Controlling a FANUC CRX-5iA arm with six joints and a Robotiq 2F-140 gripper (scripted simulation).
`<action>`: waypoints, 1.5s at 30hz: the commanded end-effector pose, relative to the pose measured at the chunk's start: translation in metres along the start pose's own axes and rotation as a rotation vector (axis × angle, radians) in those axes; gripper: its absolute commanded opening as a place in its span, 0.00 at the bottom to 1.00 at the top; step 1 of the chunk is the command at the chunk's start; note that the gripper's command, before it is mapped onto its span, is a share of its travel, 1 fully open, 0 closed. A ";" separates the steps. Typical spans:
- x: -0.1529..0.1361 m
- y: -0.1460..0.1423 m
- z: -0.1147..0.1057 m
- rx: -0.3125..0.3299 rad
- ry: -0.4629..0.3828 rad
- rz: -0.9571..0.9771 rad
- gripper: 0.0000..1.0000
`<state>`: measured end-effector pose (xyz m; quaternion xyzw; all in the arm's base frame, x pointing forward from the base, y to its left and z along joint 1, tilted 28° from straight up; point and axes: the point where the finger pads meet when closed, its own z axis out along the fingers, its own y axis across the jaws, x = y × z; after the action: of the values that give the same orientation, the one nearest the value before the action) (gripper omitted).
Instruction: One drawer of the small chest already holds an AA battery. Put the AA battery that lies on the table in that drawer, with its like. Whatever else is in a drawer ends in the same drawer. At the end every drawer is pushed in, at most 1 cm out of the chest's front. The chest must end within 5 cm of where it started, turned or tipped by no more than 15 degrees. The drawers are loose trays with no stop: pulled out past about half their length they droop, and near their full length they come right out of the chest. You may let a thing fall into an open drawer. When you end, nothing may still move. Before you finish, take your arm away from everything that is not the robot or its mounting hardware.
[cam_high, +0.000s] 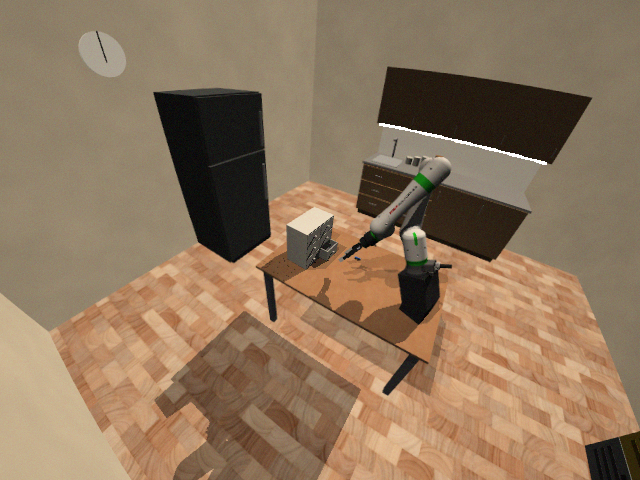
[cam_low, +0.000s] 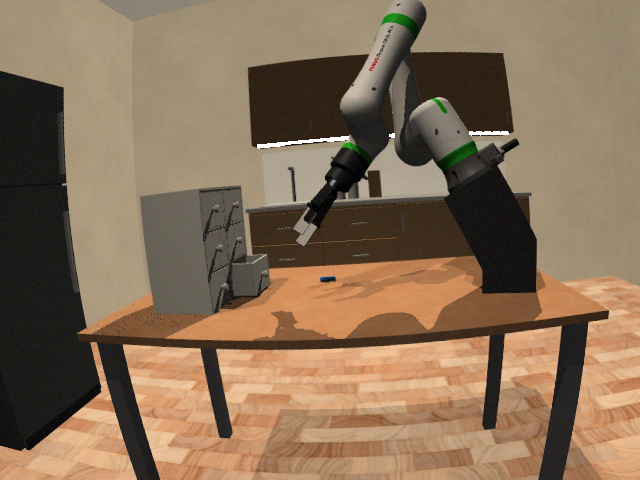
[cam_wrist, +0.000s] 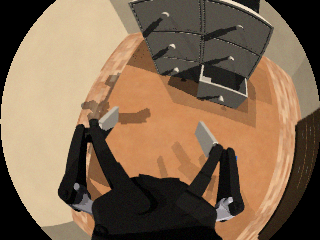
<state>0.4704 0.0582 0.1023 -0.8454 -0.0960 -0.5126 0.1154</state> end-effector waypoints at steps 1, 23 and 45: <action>0.002 0.058 -0.010 -0.175 0.094 -0.028 1.00; -0.003 0.118 -0.034 -0.374 0.144 -0.076 0.00; -0.002 0.121 -0.025 -0.373 0.147 -0.077 0.00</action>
<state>0.4774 -0.0648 0.1002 -0.8093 -0.0235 -0.5841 -0.0569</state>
